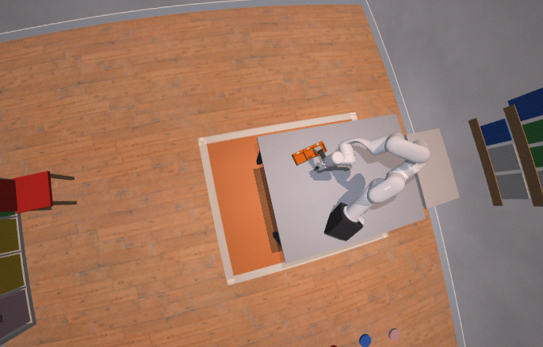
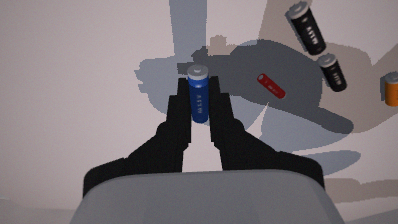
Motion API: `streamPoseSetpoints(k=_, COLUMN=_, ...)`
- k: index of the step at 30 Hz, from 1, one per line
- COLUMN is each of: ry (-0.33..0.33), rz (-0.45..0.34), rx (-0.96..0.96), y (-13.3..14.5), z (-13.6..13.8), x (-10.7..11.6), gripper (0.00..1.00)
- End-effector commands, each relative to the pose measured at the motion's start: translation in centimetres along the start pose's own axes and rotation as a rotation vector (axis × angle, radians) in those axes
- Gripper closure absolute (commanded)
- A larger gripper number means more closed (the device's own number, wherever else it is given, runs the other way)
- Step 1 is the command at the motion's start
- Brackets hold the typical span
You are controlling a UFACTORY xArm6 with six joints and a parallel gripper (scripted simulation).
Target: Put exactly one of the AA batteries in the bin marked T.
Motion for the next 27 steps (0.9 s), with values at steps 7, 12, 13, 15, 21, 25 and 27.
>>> streamPoseSetpoints(k=7, ry=-0.002, rz=0.004, rx=-0.002, y=-4.6, z=2.9, x=0.0, gripper=1.0)
streamPoseSetpoints(k=12, ry=-0.002, rz=0.004, rx=-0.102, y=-6.0, z=3.7, x=0.0, gripper=1.0)
streamPoseSetpoints(k=13, ry=-0.002, rz=0.004, rx=-0.152, y=-6.5, z=4.1, x=0.0, gripper=1.0)
streamPoseSetpoints(k=15, ry=-0.002, rz=0.004, rx=-0.152, y=-6.5, z=4.1, x=0.0, gripper=1.0)
streamPoseSetpoints(k=21, ry=-0.002, rz=0.004, rx=-0.356, y=-9.5, z=6.0, x=0.0, gripper=1.0)
streamPoseSetpoints(k=25, ry=-0.003, rz=0.004, rx=-0.475, y=-11.5, z=7.3, x=0.0, gripper=1.0)
streamPoseSetpoints(k=27, ry=-0.003, rz=0.005, rx=-0.533, y=-11.7, z=7.4, x=0.0, gripper=1.0)
Point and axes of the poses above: the point where the finger pads meet when closed, its own x axis back along the fingers, its own z axis across the jaws, y = z × x, the point moved 10 cm from there along x, back along the fingers, and after that the axes turned 11 degrees about -x, right-handed, at the moved point
